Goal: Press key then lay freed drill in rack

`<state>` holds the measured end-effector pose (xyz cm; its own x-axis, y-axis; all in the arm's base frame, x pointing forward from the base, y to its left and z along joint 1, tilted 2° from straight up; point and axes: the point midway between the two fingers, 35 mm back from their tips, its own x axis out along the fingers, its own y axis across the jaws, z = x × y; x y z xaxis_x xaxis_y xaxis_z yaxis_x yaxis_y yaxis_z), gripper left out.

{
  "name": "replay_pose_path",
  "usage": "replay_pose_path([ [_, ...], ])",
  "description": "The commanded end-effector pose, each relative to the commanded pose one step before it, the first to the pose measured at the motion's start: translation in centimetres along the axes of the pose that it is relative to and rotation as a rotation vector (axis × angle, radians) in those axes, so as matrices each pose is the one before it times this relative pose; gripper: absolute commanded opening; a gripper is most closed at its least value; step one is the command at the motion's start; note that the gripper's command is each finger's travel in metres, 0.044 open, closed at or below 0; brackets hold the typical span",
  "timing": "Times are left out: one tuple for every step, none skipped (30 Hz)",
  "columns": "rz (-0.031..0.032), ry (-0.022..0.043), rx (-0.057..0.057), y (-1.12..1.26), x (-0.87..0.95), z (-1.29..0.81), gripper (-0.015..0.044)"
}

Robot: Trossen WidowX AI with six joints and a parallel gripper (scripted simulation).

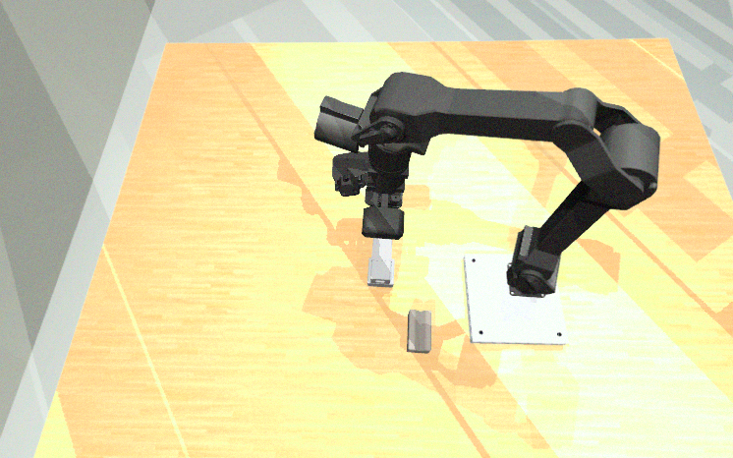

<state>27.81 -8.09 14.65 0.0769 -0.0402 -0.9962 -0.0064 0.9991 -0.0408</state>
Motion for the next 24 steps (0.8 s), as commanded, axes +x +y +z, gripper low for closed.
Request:
replay_pose_path([
  [0.00178,0.06091,0.0083,-0.413,2.084,-0.809,0.0],
  [-0.00001,0.0,0.0,-0.007,0.04,-0.002,0.0],
  [-0.00001,0.0,0.0,-0.007,0.042,-0.002,0.0],
  [-0.00001,0.0,0.0,-0.008,0.049,-0.002,0.0],
  [-0.00001,0.0,0.0,-0.009,0.055,-0.002,0.0],
  [-0.00001,0.0,0.0,-0.01,0.059,-0.002,0.0],
  [-0.00001,0.0,0.0,-0.01,0.06,-0.002,0.0],
  [-0.00001,0.0,0.0,-0.011,0.06,-0.002,0.0],
  [-0.00001,0.0,0.0,-0.01,0.057,-0.001,0.0],
  [-0.00001,0.0,0.0,-0.01,0.056,-0.001,0.0],
  [-0.00001,0.0,0.0,-0.011,0.06,-0.001,0.0],
  [-0.00001,0.0,0.0,-0.012,0.066,-0.001,0.0],
  [-0.00001,0.0,0.0,-0.012,0.07,-0.001,0.0],
  [-0.00001,0.0,0.0,-0.012,0.066,0.0,0.0],
  [-0.00001,0.0,0.0,-0.011,0.059,0.0,0.0],
  [-0.00001,0.0,0.0,-0.011,0.051,0.001,0.0],
  [0.00001,-0.00004,0.0,0.0,-0.163,0.039,0.0026],
  [0.00001,-0.00007,0.0,0.001,-0.332,0.076,0.0053],
  [0.00002,-0.0001,0.0,0.005,-0.52,0.111,0.0079],
  [0.00003,-0.00011,0.0,0.011,-0.632,0.121,0.0105],
  [0.00005,-0.00011,0.0,0.02,-0.762,0.125,0.0131],
  [0.00006,-0.00011,0.0,0.033,-0.907,0.119,0.0157],
  [0.00009,-0.00008,0.0,0.05,-1.046,0.098,0.0184],
  [0.00011,-0.00004,0.0,0.067,-1.117,0.058,0.021],
])
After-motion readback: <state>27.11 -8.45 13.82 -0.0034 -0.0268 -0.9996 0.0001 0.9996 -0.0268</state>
